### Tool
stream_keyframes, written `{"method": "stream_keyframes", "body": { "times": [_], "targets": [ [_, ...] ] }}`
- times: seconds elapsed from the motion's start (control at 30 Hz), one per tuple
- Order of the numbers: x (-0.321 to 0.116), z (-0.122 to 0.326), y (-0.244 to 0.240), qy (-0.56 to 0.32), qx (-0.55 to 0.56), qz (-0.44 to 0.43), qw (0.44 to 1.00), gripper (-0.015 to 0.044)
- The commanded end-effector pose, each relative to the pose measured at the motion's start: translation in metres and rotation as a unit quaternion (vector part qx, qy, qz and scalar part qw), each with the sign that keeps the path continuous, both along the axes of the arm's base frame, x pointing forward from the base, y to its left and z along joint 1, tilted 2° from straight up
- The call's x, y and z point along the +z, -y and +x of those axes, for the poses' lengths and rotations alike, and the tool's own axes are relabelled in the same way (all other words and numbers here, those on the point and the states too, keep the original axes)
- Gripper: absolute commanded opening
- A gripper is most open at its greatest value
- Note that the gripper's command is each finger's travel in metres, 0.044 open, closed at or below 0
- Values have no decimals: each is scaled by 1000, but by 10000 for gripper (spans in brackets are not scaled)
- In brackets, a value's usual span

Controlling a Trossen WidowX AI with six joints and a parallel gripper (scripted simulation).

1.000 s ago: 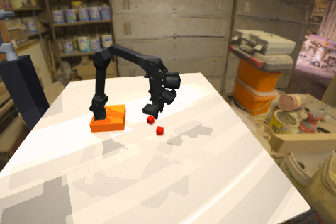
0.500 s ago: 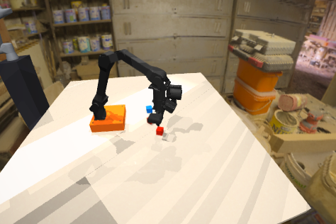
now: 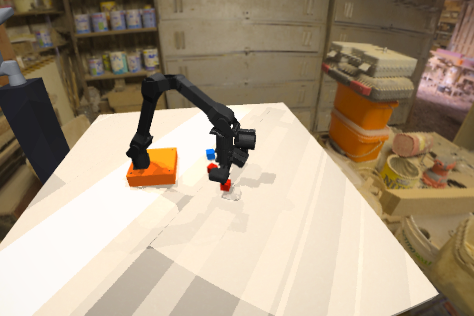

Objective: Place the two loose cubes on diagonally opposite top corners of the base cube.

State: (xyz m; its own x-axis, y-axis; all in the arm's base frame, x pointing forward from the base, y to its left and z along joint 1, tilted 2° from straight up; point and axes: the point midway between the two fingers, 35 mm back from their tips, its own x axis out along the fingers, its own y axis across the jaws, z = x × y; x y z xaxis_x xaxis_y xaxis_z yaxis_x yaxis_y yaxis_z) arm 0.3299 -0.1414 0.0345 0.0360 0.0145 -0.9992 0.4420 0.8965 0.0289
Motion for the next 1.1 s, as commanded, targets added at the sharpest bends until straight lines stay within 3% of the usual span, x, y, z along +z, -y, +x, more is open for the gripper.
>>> {"method": "stream_keyframes", "body": {
  "times": [0.0, 0.53, 0.73, 1.07],
  "targets": [
    [-6, 1, -1, 2, 0, 2, 1000, 265],
    [-29, 2, -1, 2, 0, 2, 1000, 265],
    [-29, 2, -1, 2, 0, 2, 1000, 107],
    [-13, 3, 0, 2, 0, 2, 1000, 105]
  ]
}}
